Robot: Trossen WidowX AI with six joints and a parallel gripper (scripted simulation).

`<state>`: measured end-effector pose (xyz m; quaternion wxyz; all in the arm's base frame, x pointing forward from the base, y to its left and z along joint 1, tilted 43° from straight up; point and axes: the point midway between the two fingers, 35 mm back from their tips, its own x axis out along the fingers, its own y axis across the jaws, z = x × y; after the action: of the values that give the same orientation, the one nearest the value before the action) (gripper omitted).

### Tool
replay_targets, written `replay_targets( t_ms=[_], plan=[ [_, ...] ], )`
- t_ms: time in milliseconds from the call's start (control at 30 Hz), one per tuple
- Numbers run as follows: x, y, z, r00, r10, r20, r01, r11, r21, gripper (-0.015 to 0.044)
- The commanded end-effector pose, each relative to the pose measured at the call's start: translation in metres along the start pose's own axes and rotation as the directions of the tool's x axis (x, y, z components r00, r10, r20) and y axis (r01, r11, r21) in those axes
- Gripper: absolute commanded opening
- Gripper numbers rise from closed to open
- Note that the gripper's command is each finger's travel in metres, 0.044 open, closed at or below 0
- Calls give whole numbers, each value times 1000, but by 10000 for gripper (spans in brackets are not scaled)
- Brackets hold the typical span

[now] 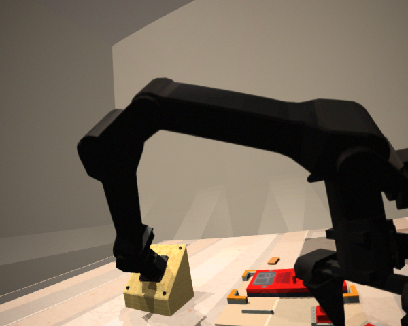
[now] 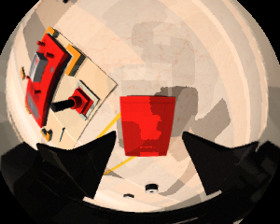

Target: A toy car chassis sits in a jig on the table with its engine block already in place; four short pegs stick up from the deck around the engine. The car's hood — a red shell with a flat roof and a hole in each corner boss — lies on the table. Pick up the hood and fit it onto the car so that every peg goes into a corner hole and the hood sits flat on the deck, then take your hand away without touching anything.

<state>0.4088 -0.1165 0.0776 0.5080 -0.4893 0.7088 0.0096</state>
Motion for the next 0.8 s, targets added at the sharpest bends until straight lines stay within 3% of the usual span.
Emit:
replay_targets(
  t_ms=[0,767],
  plan=[
    [6,3,0,1000,6,-13,-6,1000,-12,440],
    [13,3,0,1000,6,-13,-6,1000,-12,440]
  ],
)
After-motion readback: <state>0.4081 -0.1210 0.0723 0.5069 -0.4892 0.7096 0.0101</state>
